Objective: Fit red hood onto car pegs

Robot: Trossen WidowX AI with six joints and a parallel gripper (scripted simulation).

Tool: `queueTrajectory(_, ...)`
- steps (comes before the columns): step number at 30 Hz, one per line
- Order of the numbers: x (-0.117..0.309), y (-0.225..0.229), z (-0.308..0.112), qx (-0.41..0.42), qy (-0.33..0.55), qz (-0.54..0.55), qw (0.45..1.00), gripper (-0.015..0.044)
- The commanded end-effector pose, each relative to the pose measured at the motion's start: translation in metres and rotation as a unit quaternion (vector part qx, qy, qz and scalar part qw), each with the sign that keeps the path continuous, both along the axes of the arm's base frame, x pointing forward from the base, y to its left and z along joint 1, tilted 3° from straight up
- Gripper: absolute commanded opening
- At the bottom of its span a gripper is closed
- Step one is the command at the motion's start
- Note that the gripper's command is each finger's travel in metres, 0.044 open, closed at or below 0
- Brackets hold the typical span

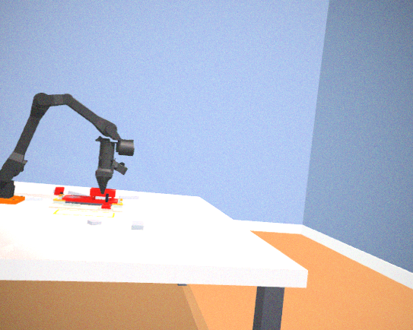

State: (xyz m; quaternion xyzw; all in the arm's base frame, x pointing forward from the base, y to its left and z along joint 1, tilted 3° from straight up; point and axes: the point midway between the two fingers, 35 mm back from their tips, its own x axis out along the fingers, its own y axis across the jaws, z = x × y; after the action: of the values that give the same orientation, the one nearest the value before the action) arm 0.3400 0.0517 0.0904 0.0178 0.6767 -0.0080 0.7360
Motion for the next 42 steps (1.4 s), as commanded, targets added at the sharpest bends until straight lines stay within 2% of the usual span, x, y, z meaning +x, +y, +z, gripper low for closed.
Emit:
queueTrajectory(1, 0.0005, -0.0002, -0.0063, -0.001, 0.002, -0.001, 1.000, 0.0000)
queueTrajectory(42, 0.0009, 0.0011, -0.0111, -0.001, 0.002, 0.001, 1.000, 0.0000)
